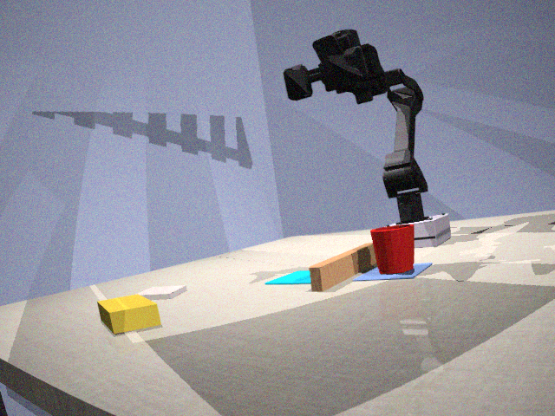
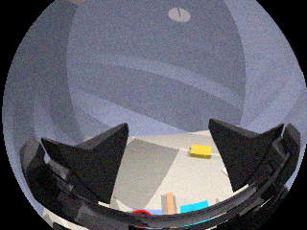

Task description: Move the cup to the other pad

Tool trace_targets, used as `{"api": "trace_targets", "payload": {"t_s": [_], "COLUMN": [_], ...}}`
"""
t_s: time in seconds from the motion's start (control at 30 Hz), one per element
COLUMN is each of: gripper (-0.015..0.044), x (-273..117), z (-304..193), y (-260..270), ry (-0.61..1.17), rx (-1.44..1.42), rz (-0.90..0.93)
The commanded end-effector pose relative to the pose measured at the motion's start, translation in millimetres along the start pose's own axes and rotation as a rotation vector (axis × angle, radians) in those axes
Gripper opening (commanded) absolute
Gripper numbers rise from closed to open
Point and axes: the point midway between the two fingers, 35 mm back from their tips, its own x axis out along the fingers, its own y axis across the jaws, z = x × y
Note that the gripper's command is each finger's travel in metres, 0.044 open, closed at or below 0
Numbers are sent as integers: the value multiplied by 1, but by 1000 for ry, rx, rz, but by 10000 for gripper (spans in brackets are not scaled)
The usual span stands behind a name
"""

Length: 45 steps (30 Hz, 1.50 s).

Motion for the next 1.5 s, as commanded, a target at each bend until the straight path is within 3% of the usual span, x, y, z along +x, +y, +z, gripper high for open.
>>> {"api": "trace_targets", "payload": {"t_s": [0.0, 0.13, 0.3, 0.53, 0.6, 1.47], "gripper": [374, 269, 148, 148, 148, 148], "x": [2, 22, 17, -40, -47, -46], "z": [-3, -62, -146, -221, -224, -250], "y": [1, 18, 43, 66, 67, 74], "ry": [16, 328, 759, 1216, 1249, 1249], "rx": [-13, -278, -685, -1153, -1187, -1186], "rz": [2, 93, 379, 1040, 1118, 1118]}}
